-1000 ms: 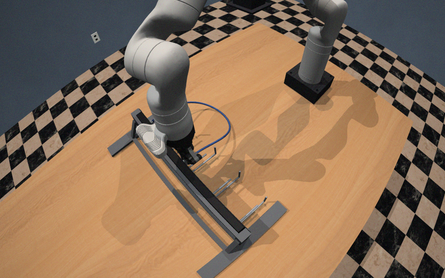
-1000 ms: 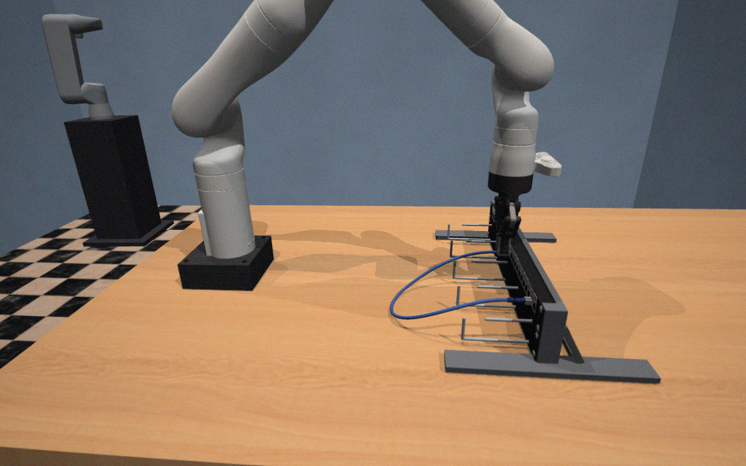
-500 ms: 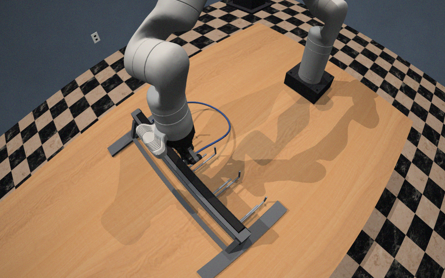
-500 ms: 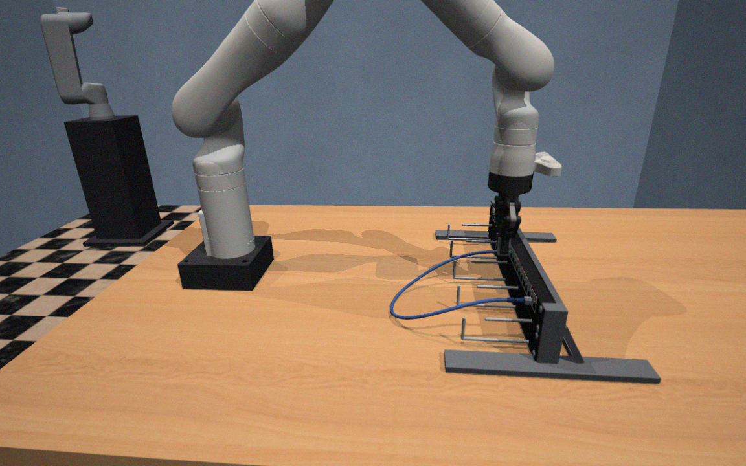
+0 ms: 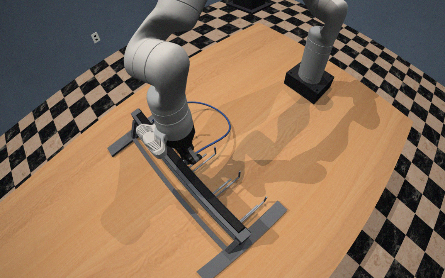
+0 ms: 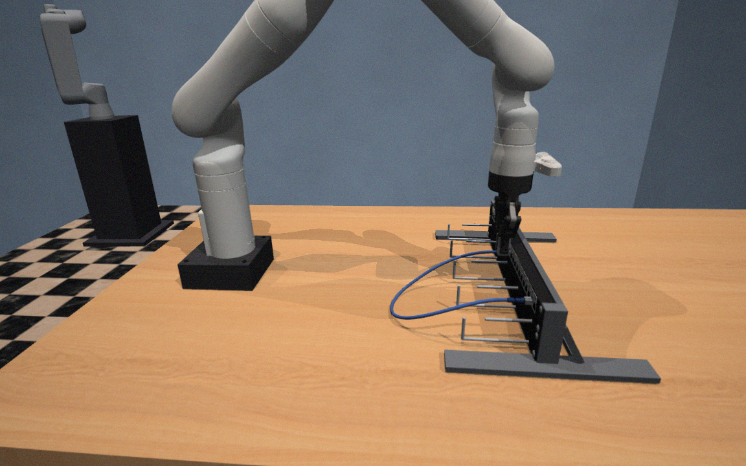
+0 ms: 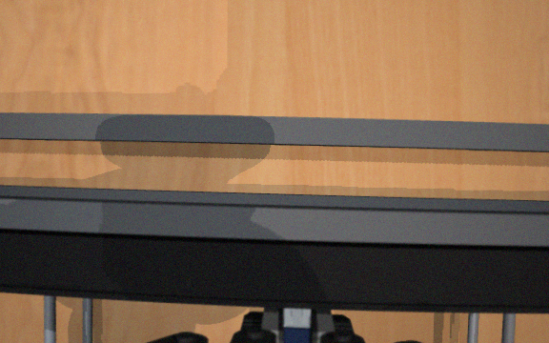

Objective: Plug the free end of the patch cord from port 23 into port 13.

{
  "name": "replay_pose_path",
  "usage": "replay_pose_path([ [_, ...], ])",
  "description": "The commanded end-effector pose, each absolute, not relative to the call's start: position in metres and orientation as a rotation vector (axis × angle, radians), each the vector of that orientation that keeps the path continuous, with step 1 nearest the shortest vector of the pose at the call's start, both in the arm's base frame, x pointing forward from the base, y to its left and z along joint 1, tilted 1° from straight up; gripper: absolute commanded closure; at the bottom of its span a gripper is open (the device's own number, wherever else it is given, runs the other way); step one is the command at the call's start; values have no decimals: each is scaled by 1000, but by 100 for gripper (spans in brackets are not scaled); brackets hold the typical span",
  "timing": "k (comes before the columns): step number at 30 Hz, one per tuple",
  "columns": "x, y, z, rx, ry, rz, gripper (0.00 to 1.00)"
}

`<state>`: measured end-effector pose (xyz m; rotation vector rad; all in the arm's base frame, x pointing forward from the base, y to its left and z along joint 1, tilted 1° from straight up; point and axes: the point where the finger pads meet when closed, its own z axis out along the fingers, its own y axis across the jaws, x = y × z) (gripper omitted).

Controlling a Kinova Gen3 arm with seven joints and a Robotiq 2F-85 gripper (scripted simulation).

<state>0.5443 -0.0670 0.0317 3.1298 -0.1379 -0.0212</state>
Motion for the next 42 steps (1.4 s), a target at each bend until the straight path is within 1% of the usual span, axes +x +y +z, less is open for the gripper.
replay_pose_path([
  [1, 548, -67, 36, 3125, -146, -10, 100],
  [42, 541, -67, 36, 3123, -149, -32, 100],
])
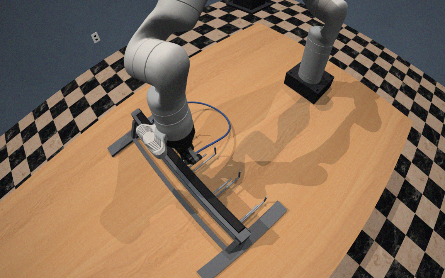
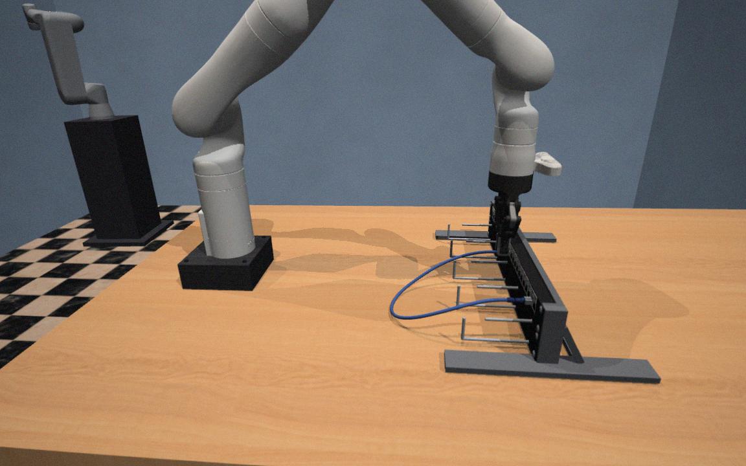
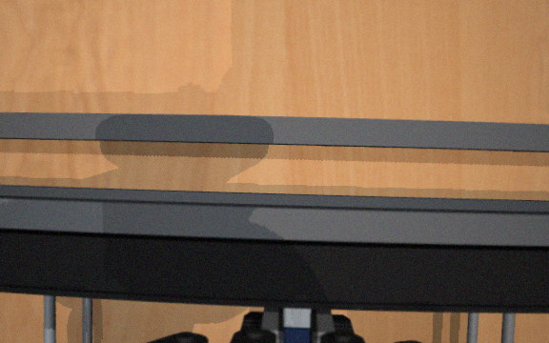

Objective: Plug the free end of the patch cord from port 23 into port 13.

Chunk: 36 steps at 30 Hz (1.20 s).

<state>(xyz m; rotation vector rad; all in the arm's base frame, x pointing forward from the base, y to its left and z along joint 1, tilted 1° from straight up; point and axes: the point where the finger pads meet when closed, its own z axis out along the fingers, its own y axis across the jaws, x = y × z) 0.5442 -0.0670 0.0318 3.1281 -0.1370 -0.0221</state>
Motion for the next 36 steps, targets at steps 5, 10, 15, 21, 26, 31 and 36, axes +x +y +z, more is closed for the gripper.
replay_pose_path([
  [5, 538, -62, 28, 3141, -137, -46, 63],
  [10, 538, -63, 29, 3140, -138, -46, 63],
  [15, 539, -64, 30, 3138, -140, -45, 63],
  [21, 539, -65, 31, 3135, -142, -42, 63],
  [26, 539, -66, 32, 3133, -143, -40, 63],
  [31, 540, -66, 32, 3132, -144, -38, 63],
  [36, 540, -67, 33, 3130, -146, -36, 63],
])
